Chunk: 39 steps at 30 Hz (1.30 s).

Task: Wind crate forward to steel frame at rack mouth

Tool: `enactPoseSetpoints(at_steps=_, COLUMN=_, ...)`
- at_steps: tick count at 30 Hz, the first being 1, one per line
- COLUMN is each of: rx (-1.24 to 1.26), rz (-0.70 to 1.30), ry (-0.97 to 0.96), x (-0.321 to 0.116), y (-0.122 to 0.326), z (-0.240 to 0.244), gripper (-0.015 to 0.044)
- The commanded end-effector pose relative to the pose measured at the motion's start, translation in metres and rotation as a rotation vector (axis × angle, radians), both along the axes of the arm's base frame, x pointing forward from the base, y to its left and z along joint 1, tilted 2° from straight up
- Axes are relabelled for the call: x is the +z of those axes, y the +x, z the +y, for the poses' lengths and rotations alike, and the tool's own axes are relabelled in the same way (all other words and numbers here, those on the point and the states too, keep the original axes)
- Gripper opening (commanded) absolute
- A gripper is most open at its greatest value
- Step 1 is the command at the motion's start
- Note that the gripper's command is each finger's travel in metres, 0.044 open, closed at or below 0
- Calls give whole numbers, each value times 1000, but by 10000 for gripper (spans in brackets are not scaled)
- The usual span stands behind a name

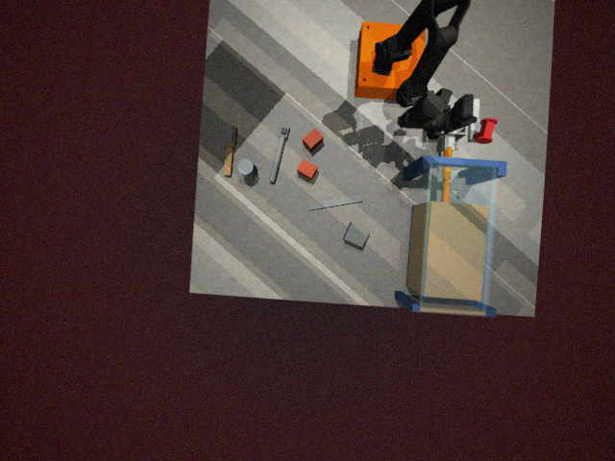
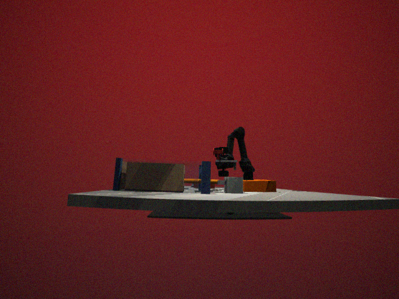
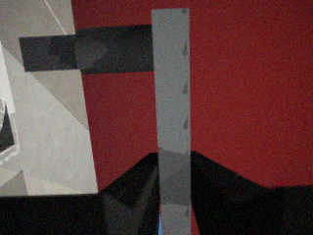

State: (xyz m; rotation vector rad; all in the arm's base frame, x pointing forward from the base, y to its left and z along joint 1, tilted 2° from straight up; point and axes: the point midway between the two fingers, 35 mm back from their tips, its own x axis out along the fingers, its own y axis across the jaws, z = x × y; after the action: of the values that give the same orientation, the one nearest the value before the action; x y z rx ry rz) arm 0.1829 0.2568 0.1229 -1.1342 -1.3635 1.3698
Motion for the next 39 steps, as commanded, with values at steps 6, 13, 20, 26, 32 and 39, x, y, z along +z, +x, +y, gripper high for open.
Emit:
enactPoseSetpoints(at_steps=6, rx=2, rz=-3, ry=2, x=-1, y=5, z=-2, gripper=0)
enactPoseSetpoints(at_steps=13, rx=4, rz=-2, ry=2, x=-1, y=5, z=-2, gripper=0)
enactPoseSetpoints(at_steps=20, rx=4, rz=-2, ry=2, x=-1, y=5, z=-2, gripper=0)
enactPoseSetpoints(at_steps=26, rx=5, rz=-43, ry=33, x=-2, y=8, z=-2, gripper=0)
enactPoseSetpoints(at_steps=32, rx=7, rz=-79, ry=55, x=-5, y=10, z=-3, gripper=0)
enactPoseSetpoints(at_steps=39, rx=7, rz=-82, ry=54, x=-8, y=11, z=-2, gripper=0)
